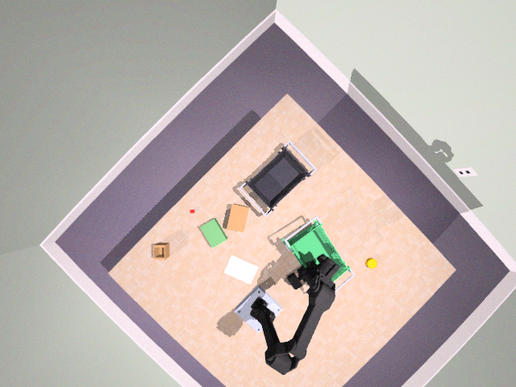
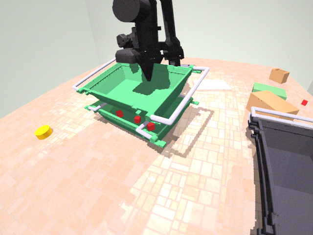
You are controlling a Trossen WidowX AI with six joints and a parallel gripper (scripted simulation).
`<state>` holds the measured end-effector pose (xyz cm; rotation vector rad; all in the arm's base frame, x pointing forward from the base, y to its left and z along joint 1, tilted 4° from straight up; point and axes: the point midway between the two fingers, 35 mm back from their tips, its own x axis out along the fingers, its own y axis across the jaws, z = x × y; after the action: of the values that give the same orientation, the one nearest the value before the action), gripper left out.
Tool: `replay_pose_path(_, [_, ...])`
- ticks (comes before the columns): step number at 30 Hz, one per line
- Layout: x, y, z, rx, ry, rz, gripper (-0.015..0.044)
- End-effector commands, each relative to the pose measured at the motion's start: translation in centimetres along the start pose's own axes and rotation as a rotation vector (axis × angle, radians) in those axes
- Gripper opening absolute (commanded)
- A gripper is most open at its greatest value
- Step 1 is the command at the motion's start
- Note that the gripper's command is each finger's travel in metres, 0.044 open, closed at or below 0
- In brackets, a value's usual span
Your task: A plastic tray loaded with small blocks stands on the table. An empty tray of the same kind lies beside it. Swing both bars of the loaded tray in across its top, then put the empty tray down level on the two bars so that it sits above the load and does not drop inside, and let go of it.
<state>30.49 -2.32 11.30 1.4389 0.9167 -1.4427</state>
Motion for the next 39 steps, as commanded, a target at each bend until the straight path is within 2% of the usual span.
replay_pose_path(1, [0.5,-0.3,0.0,0.004,-0.001,-0.023,0.0])
replay_pose_path(39, [1.3,-0.6,0.0,0.004,-0.001,-0.023,0.0])
